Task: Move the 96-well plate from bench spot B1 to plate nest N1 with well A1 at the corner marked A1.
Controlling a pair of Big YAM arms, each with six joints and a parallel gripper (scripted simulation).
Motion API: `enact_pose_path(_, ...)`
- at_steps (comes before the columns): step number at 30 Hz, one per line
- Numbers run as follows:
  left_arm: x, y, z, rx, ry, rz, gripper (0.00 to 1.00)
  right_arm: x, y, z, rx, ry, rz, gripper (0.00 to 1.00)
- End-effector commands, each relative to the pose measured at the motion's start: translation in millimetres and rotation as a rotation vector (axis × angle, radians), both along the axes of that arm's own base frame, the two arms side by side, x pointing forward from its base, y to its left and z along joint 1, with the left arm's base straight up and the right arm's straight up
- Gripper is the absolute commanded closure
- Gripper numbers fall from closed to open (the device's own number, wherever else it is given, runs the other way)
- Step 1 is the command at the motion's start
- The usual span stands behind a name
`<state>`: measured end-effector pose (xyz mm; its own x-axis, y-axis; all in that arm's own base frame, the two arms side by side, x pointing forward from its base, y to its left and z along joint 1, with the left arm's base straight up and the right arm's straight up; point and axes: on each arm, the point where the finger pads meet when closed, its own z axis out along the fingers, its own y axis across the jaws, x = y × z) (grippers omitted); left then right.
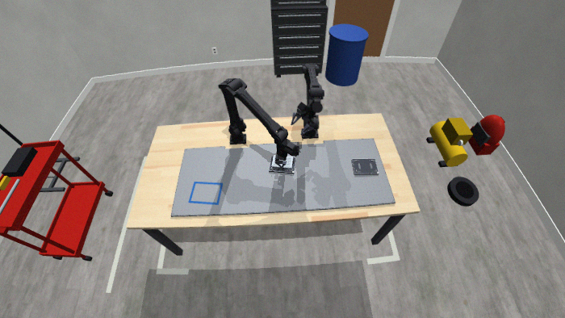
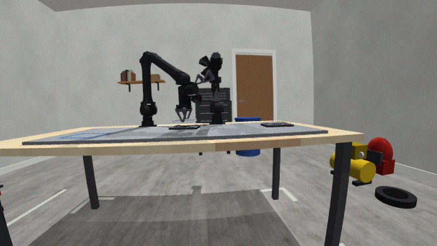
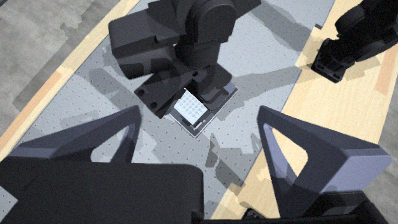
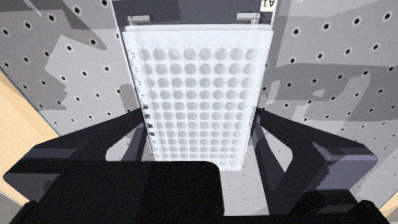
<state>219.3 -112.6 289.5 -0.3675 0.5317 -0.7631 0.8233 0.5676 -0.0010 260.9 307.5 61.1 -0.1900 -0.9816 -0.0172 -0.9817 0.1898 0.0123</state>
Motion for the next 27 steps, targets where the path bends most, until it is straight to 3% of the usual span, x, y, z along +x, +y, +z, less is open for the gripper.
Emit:
enact_pose_path(1,5,-1,13,-0.001,-0.025,-0.008,0.0,0,11,-2,0.024,-0.014,0.009,0.19)
enact_pose_path(6,5,-1,13,-0.001,-0.025,-0.008,0.0,-5,7,-15,0.007,0.0,0.012,0.19)
enact_pose_path(12,5,-1,13,-0.001,-0.025,-0.008,0.0,8,21,0,0.021,-0.018,0.03,0.19)
enact_pose_path(27,5,-1,13,-0.001,-0.025,-0.008,0.0,-7,0,-46,-0.022,0.007,0.043,0.19)
